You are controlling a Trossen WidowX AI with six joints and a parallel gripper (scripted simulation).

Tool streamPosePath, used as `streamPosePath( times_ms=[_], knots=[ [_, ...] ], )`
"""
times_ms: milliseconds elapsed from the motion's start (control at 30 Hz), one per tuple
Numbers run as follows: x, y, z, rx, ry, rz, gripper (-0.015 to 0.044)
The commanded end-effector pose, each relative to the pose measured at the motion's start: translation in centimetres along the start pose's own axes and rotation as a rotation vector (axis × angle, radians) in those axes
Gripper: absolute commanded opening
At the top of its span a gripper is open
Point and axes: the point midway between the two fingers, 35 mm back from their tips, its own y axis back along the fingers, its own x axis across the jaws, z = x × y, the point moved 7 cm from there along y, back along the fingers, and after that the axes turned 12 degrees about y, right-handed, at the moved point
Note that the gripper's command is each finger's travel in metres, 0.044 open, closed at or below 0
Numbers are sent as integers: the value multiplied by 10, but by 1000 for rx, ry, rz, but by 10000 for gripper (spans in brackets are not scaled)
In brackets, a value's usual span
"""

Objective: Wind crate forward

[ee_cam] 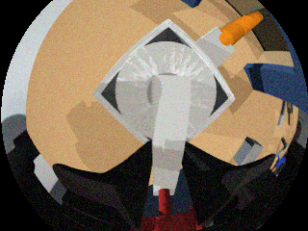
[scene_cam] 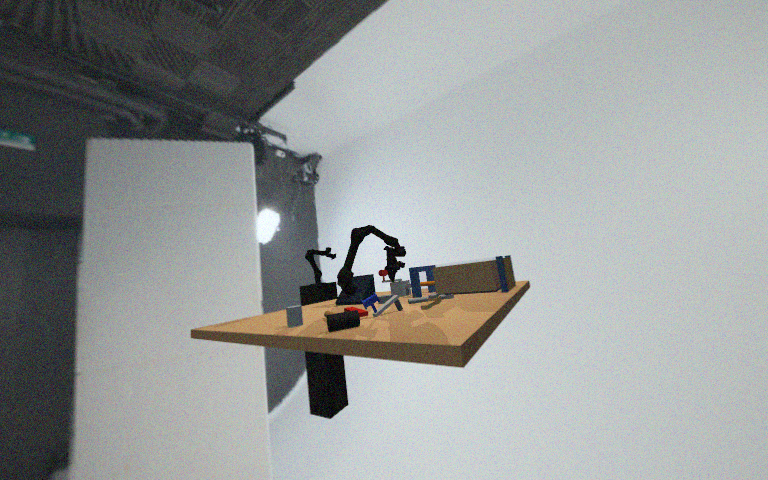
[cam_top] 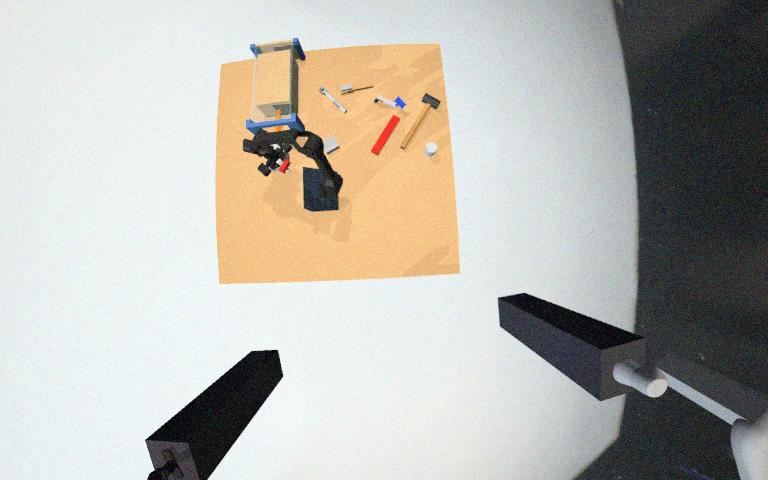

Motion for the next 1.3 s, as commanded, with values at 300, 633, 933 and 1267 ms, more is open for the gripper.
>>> streamPosePath(
  times_ms=[300,633,933,1267],
  knots=[
    [0,-4,0,9,8,5,0],
    [0,-4,0,9,11,5,0],
    [2,-4,0,7,-28,8,0],
    [3,-4,0,6,-71,11,0]
  ],
)
